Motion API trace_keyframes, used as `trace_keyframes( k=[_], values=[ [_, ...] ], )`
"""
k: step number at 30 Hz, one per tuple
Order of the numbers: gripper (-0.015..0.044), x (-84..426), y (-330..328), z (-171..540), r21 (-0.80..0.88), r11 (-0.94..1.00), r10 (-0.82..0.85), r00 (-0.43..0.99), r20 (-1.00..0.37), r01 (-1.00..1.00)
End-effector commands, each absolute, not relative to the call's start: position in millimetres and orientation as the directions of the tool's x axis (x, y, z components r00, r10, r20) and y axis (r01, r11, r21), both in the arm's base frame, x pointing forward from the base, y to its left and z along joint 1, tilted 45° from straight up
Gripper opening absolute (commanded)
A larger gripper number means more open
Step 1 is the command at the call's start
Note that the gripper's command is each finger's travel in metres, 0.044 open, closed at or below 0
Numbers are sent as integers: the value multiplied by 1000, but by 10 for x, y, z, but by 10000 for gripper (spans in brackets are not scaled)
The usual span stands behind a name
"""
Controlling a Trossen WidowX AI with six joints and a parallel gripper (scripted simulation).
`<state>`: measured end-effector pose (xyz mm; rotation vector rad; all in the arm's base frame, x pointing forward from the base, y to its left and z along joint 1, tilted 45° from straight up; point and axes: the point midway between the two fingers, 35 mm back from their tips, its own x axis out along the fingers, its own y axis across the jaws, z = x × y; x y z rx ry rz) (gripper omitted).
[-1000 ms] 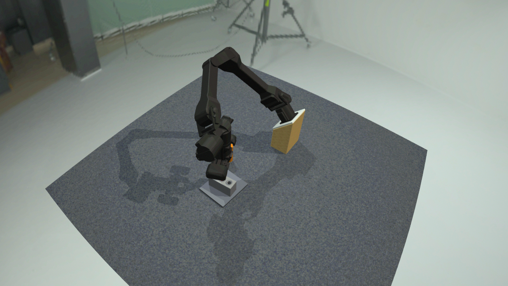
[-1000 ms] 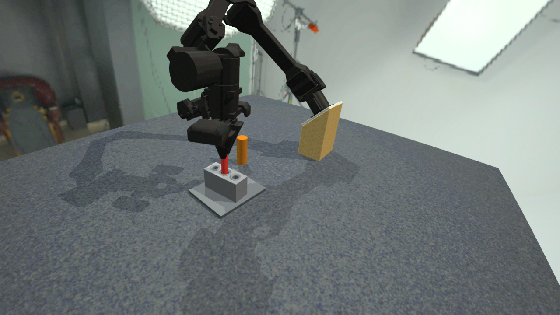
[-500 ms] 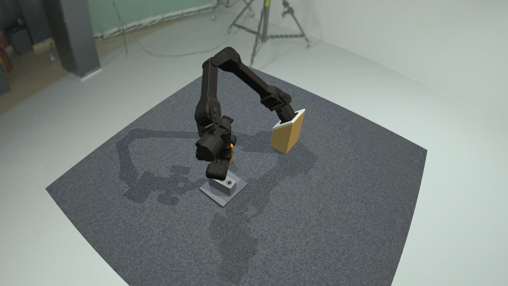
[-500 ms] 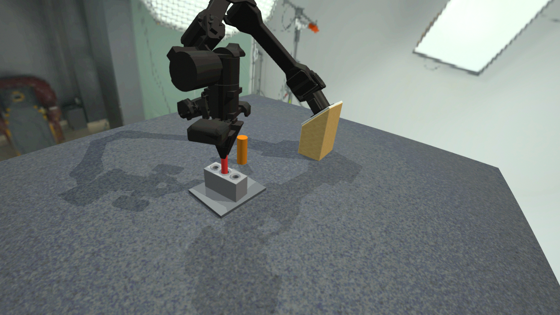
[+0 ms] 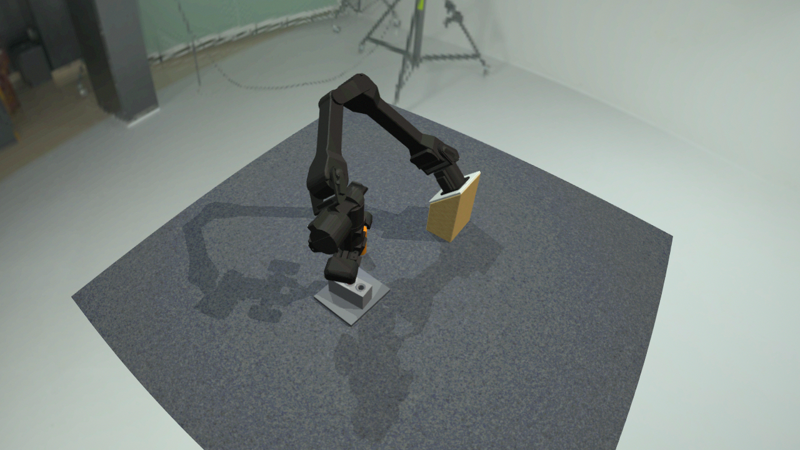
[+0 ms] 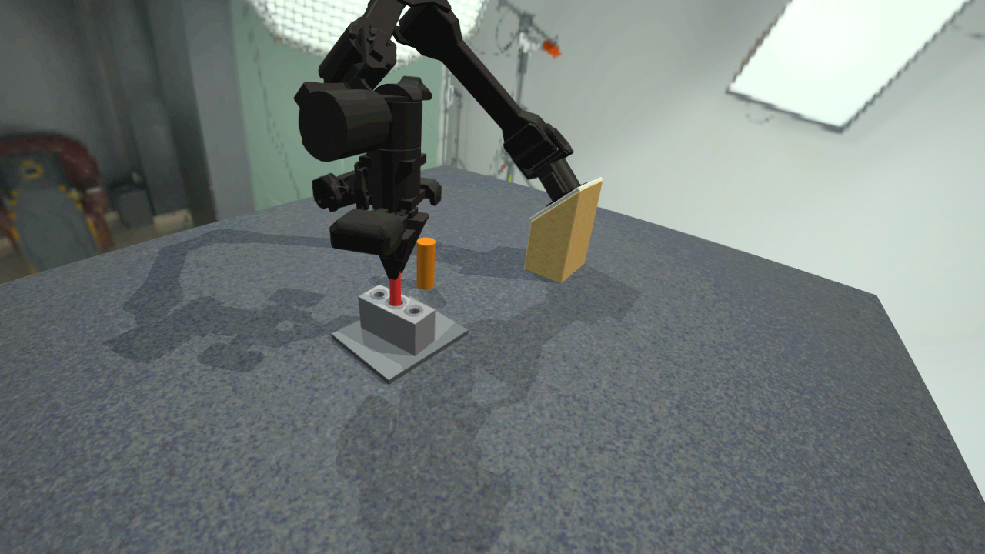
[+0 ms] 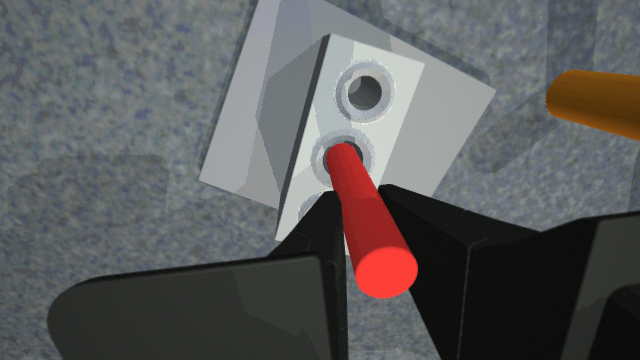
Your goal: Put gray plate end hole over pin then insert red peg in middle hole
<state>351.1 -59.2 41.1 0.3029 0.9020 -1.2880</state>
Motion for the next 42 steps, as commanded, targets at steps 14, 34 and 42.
trace_keyframes(
  k=[14,34,42],
  values=[
    [0,3501,-601,398,-282,298,-695,4,-719,912],
    [150,3511,-597,406,-278,296,-694,6,-720,914],
    [150,3511,-597,406,-278,296,-694,6,-720,914]
  ],
)
